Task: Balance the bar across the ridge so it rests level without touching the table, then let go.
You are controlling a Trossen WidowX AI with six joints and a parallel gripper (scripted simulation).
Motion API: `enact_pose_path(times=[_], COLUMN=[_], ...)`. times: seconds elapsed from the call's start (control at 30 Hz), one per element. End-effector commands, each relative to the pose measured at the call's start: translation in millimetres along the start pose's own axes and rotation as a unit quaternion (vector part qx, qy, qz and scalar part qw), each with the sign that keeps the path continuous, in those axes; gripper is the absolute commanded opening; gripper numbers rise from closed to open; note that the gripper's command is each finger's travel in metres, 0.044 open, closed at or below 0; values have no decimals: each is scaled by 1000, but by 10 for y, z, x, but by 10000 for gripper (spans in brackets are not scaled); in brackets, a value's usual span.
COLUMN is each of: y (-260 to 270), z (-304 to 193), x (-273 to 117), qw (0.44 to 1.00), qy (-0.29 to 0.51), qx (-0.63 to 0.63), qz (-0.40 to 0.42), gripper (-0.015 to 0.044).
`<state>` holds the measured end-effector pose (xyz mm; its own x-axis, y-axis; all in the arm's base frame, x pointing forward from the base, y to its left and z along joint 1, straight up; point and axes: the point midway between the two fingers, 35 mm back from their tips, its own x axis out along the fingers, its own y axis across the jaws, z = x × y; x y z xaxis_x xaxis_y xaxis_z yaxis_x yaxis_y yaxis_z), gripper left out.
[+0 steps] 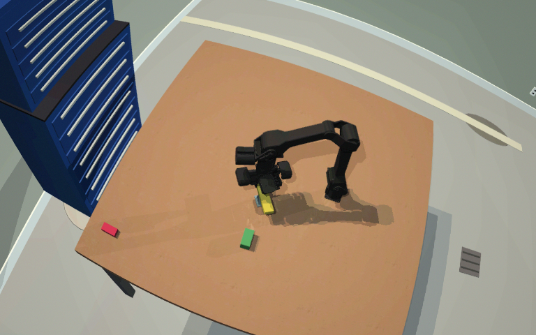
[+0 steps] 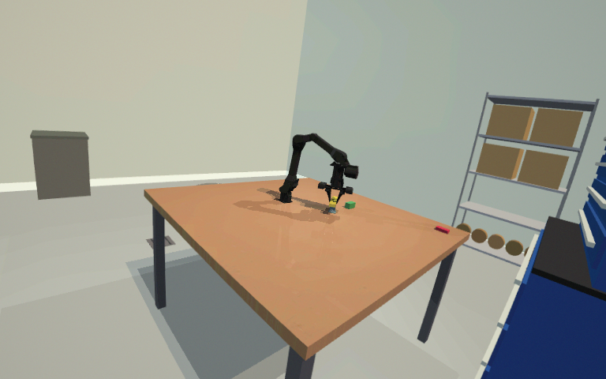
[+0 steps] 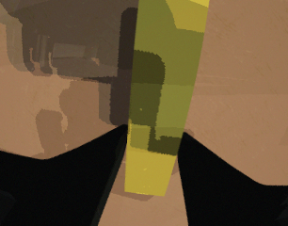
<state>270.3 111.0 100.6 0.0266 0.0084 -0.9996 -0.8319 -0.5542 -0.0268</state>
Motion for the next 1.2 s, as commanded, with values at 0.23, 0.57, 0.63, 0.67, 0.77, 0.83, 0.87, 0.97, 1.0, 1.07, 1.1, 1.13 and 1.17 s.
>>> enact_pose_path(times=[0.23,0.57,0.63,0.67,0.77,0.83,0.87,0.97,1.0,1.07,1.1,1.13,1.17], y=[0,0,0,0,0,0,0,0,0,0,0,0,-4], z=[0,0,0,0,0,0,0,0,0,0,0,0,-1], x=[0,0,0,0,0,0,0,0,0,0,0,0,-20], qw=[1000,1000,1000,1000,1000,1000,1000,1000,1000,1000,1000,1000,1000], qy=[0,0,0,0,0,0,0,0,0,0,0,0,0], qx=[0,0,0,0,0,0,0,0,0,0,0,0,0], qz=[0,0,0,0,0,0,0,0,0,0,0,0,0], gripper=[173,185,185,185,211,264,290,369,395,440,440,440,440])
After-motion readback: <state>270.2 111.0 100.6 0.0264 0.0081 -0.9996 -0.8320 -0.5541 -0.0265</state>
